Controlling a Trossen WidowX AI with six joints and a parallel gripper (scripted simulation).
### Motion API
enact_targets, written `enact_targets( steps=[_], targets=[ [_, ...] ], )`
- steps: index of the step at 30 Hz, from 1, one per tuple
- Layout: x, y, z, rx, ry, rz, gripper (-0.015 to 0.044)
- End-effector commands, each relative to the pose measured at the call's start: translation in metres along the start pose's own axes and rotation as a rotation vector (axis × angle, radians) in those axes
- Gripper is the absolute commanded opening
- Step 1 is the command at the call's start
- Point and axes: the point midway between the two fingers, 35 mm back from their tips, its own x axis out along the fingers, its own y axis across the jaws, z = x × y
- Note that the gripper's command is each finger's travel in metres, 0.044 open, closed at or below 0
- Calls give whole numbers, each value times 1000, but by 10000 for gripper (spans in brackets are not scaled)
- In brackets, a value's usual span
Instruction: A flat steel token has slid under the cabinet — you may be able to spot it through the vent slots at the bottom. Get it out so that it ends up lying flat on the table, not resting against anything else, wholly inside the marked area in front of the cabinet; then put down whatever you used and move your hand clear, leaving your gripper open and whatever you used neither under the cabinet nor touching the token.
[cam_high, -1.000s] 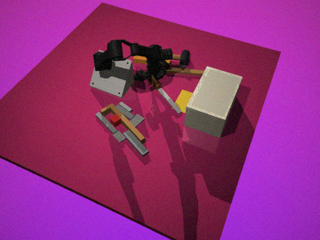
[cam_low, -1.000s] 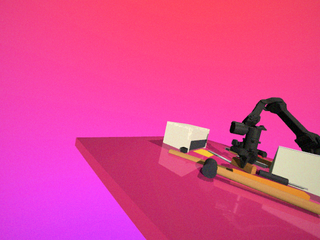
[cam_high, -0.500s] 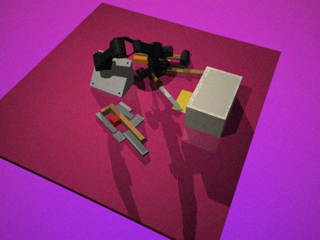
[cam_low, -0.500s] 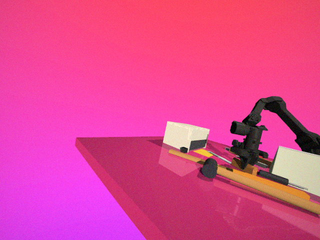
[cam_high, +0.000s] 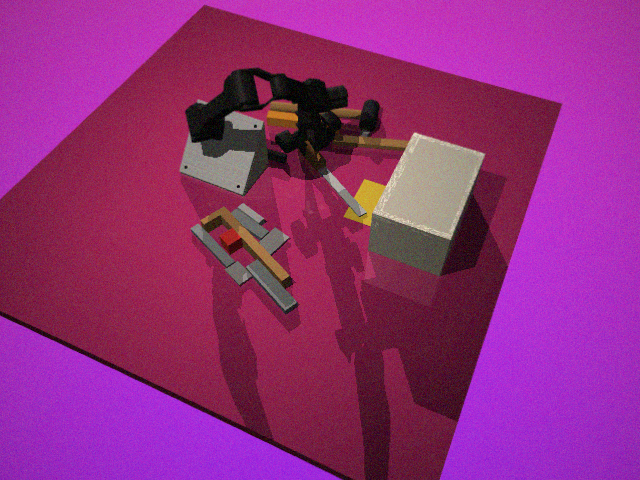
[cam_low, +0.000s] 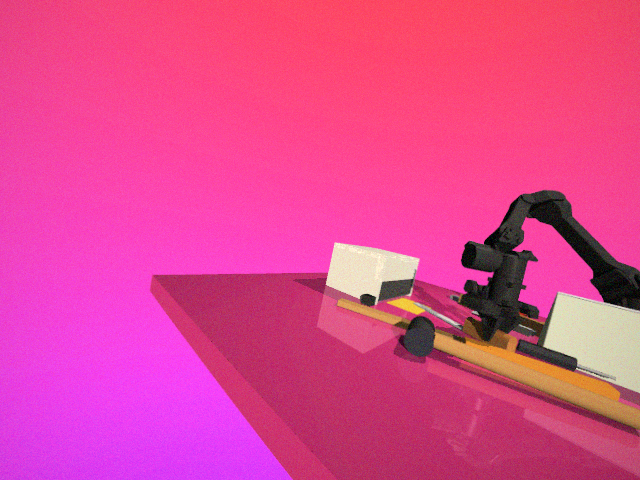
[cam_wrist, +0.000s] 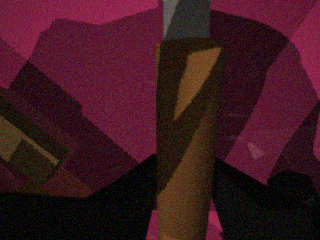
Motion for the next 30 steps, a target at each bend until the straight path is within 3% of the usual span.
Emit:
enact_targets(
  steps=[1,30],
  targets=[
    [-1,7,-4,-2,-3,4,0],
    [-1,31,-26,-3,-2,6,0]
  ],
)
